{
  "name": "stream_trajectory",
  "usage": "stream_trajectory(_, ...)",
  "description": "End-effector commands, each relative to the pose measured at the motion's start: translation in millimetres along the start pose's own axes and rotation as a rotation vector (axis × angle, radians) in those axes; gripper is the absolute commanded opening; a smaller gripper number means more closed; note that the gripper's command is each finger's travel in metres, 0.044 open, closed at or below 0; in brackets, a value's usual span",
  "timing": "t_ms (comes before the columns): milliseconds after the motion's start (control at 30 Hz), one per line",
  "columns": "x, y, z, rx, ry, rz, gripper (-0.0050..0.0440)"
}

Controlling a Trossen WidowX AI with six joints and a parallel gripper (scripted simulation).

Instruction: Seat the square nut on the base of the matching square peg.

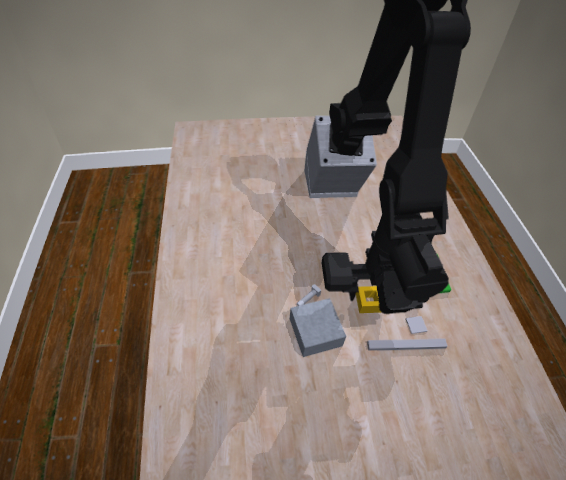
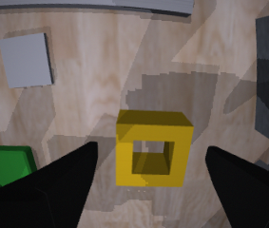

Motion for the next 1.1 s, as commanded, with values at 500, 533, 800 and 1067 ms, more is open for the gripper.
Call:
stream_trajectory(500,9.1,-2.2,0.8,-0.002,-0.008,-0.013,0.0221)
stream_trajectory(533,9.1,-2.2,0.8,-0.002,-0.008,-0.013,0.0221)
stream_trajectory(800,9.1,-2.2,0.8,-0.002,-0.008,-0.013,0.0168)
stream_trajectory(1067,4.5,-3.5,1.1,-0.002,-0.008,-0.013,0.0035)
Point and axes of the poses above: the point midway between the two fingers, 35 mm back from their tips, its own x axis out along the fingers, its own z axis across the jaws, y = z × x, the point moved 6 cm from there along -x, back along the fingers, and after that the axes turned 4 degrees about x, right-handed, at the moved point
